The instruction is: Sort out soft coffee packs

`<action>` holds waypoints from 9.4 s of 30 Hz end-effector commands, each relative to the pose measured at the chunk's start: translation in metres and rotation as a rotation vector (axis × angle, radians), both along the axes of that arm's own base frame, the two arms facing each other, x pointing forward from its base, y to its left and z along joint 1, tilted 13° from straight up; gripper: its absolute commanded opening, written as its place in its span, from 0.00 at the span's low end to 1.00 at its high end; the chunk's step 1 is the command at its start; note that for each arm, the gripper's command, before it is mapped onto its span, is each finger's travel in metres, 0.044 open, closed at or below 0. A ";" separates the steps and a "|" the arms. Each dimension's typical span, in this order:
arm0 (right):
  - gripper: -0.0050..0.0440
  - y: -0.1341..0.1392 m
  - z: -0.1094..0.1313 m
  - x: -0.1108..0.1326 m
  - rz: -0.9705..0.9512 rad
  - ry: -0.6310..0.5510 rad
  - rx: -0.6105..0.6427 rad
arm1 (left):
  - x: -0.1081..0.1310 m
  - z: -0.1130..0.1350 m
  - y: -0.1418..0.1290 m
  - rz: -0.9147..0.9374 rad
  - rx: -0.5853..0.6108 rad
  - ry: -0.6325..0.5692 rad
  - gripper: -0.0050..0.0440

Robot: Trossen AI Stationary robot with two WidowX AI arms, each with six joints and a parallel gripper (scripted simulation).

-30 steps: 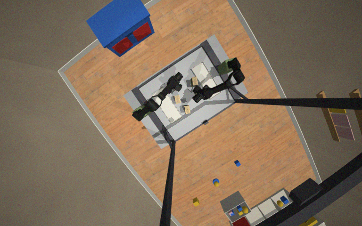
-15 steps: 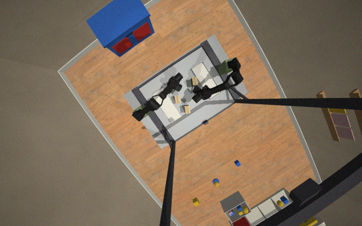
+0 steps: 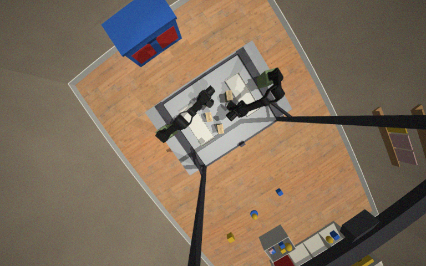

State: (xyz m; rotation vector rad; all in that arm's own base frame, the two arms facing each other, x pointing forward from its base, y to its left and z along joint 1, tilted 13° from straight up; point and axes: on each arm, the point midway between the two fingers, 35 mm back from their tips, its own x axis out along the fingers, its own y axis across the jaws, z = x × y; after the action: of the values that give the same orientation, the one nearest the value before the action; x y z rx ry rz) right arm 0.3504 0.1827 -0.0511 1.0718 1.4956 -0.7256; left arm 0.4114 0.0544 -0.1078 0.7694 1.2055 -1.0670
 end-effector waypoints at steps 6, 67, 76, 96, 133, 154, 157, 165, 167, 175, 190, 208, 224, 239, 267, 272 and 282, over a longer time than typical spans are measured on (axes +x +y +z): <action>0.85 0.002 0.008 0.005 -0.004 -0.025 0.008 | 0.006 0.008 0.001 0.005 0.004 -0.024 0.85; 0.34 -0.007 0.045 0.004 -0.004 -0.025 0.008 | 0.005 0.049 0.011 0.005 0.005 -0.024 0.34; 0.34 -0.011 0.058 0.004 -0.004 -0.025 0.007 | 0.004 0.061 0.014 0.005 0.005 -0.024 0.34; 0.34 -0.011 0.061 0.003 -0.004 -0.026 0.007 | 0.004 0.061 0.014 0.005 0.005 -0.024 0.34; 0.34 -0.011 0.061 0.003 -0.004 -0.026 0.007 | 0.004 0.061 0.014 0.005 0.005 -0.024 0.34; 0.34 -0.011 0.061 0.003 -0.004 -0.026 0.007 | 0.004 0.061 0.014 0.005 0.005 -0.024 0.34; 0.34 -0.012 0.061 0.000 -0.004 -0.025 0.007 | 0.004 0.061 0.014 0.005 0.005 -0.024 0.34; 0.34 -0.019 0.057 -0.032 -0.004 -0.023 0.007 | -0.012 0.061 0.013 0.005 0.005 -0.023 0.34; 0.34 -0.021 0.057 -0.040 -0.004 -0.022 0.007 | -0.020 0.060 0.013 0.005 0.005 -0.022 0.34; 0.34 -0.027 0.054 -0.063 -0.004 -0.021 0.006 | -0.044 0.059 0.011 0.005 0.005 -0.021 0.34; 0.34 -0.038 0.049 -0.114 -0.004 -0.017 0.006 | -0.096 0.057 0.008 0.005 0.005 -0.018 0.34; 0.34 -0.046 0.045 -0.150 -0.004 -0.015 0.005 | -0.161 0.056 0.005 0.005 0.005 -0.014 0.34; 0.34 -0.045 0.040 -0.150 -0.004 -0.015 0.005 | -0.167 0.056 0.004 0.005 0.005 -0.014 0.34; 0.34 -0.040 0.021 -0.150 -0.004 -0.014 0.005 | -0.167 0.056 0.004 0.005 0.005 -0.014 0.34; 0.34 -0.035 -0.001 -0.149 -0.004 -0.014 0.005 | -0.167 0.039 0.000 0.005 0.005 -0.014 0.34; 0.85 -0.035 0.000 -0.149 -0.004 -0.014 0.005 | -0.166 0.032 -0.001 0.005 0.004 -0.014 0.34; 0.85 -0.035 -0.001 -0.149 -0.004 -0.014 0.005 | -0.166 0.022 -0.004 0.005 0.004 -0.014 0.34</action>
State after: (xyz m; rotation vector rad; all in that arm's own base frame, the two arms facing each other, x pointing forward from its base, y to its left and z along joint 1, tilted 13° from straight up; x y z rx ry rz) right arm 0.1976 0.1459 -0.0549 1.0708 1.4966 -0.7272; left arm 0.2417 0.0503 -0.0835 0.7692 1.2025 -1.0668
